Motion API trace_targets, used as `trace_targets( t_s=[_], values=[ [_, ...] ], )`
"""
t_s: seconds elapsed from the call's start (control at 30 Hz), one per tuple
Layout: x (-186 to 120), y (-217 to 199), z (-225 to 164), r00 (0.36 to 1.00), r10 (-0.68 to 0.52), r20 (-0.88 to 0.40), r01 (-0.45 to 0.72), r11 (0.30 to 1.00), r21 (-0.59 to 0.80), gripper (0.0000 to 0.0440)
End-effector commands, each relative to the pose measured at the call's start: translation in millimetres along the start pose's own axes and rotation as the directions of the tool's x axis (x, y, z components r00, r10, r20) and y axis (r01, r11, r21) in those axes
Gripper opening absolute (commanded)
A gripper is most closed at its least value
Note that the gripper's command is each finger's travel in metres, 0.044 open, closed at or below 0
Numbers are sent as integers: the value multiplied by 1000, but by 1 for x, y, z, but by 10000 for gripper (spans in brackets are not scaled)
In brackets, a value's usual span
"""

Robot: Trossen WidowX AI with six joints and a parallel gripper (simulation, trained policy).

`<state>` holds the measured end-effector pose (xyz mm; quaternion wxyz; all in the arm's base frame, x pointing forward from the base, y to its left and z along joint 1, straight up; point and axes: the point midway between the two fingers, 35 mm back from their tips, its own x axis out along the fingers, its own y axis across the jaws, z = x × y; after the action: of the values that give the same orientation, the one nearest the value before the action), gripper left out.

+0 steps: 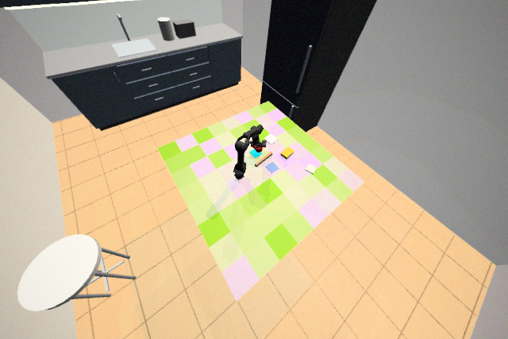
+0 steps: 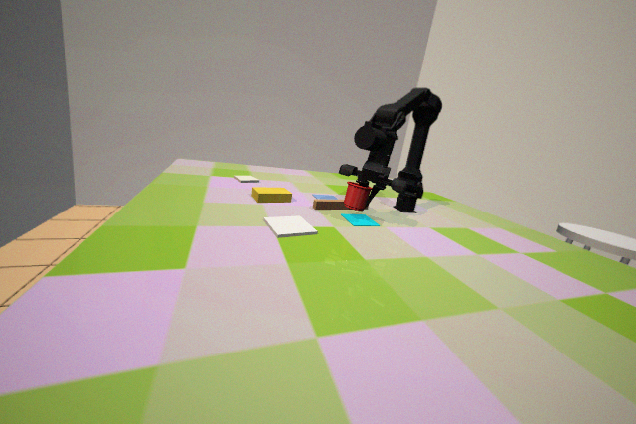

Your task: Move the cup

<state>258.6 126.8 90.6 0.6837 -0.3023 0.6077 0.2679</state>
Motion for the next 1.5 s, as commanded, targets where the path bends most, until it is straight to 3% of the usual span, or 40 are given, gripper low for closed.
trace_targets(
  t_s=[0.0, 0.2, 0.43, 0.53, 0.63, 1.1, 1.47],
  values=[
    [7, 5, -2, 1000, -7, -2, 7, 1000, 5, 0],
    [20, 14, -8, 1000, -10, -12, 11, 1000, 10, 2],
    [29, 16, -9, 1000, -18, 6, 18, 1000, 20, 36],
    [26, 15, -7, 999, -19, 31, 19, 999, 26, 63],
    [21, 15, -2, 998, -19, 66, 17, 999, 37, 127],
    [1, 19, -5, 987, -2, 160, -5, 999, 39, 179],
    [-21, 21, -6, 971, -1, 237, -12, 999, 52, 248]
  ],
)
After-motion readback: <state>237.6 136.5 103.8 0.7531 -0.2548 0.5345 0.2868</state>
